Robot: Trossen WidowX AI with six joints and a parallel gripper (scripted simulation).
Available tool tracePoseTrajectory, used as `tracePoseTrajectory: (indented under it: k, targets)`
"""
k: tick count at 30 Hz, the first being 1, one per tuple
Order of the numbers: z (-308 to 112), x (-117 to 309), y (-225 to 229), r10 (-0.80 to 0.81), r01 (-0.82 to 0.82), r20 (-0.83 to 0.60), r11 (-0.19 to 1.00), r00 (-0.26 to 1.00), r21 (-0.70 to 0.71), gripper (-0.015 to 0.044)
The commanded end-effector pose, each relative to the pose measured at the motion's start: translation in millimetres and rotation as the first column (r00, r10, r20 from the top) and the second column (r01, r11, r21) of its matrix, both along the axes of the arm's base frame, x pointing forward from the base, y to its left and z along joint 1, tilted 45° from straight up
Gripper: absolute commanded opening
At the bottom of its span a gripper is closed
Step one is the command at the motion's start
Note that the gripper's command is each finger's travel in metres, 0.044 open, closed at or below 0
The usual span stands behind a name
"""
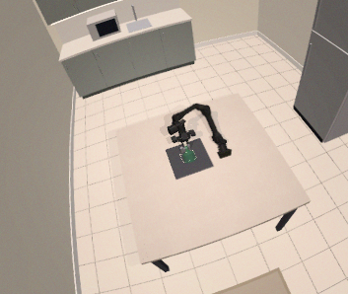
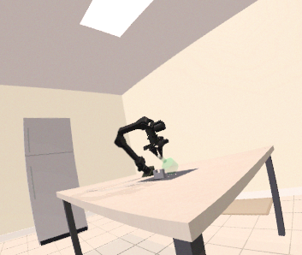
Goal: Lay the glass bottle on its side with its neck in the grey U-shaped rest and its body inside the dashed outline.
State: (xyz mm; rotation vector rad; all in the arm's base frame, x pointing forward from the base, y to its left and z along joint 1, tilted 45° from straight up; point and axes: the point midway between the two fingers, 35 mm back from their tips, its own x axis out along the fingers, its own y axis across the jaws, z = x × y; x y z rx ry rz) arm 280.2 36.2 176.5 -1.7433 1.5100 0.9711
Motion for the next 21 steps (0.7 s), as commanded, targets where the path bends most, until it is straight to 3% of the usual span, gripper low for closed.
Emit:
tracePoseTrajectory:
  k: [1,21]
  targets:
    - [2,1,-10,-0.002,0.002,0.0,1.0,1.0,-0.005,0.0119]
    - [6,4,-36,0.005,-0.005,0.005,1.0,1.0,0.013,0.0119]
